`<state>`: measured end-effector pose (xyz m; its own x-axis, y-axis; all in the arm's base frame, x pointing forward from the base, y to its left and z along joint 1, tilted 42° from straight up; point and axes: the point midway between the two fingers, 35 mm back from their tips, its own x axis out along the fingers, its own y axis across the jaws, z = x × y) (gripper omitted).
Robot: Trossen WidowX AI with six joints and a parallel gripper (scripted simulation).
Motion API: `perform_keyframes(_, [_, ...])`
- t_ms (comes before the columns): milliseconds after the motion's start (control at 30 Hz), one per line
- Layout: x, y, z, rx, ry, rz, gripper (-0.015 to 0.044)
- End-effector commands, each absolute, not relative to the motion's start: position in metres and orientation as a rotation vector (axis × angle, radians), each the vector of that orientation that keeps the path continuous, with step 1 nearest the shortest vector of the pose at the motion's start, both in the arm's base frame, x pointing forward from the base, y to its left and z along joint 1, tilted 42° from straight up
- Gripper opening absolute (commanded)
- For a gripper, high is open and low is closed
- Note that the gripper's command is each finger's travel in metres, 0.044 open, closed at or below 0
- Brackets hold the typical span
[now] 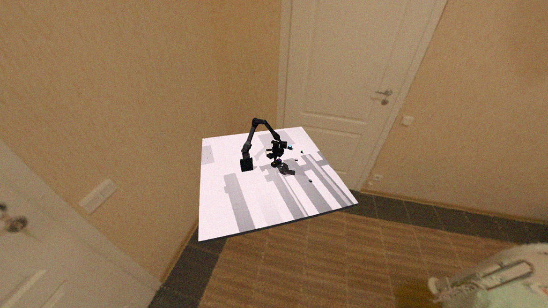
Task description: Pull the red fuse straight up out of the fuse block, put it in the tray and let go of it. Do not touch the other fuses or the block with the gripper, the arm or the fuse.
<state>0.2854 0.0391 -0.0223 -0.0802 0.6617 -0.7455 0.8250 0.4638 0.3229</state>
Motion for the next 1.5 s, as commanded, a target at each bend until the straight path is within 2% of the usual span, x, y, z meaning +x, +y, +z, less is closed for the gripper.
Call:
perform_keyframes(0, [0.287,0.034,-0.018,1.255,1.802,-0.226,0.0])
perform_keyframes(367, [0.289,0.029,-0.006,1.254,1.801,-0.228,0.0])
perform_keyframes(800, [0.302,0.095,0.05,1.243,1.79,-0.244,0.0])
perform_keyframes(1233, [0.287,0.165,0.114,1.259,1.801,-0.222,0.0])
perform_keyframes(1467, [0.283,0.174,0.121,1.262,1.805,-0.218,0.0])
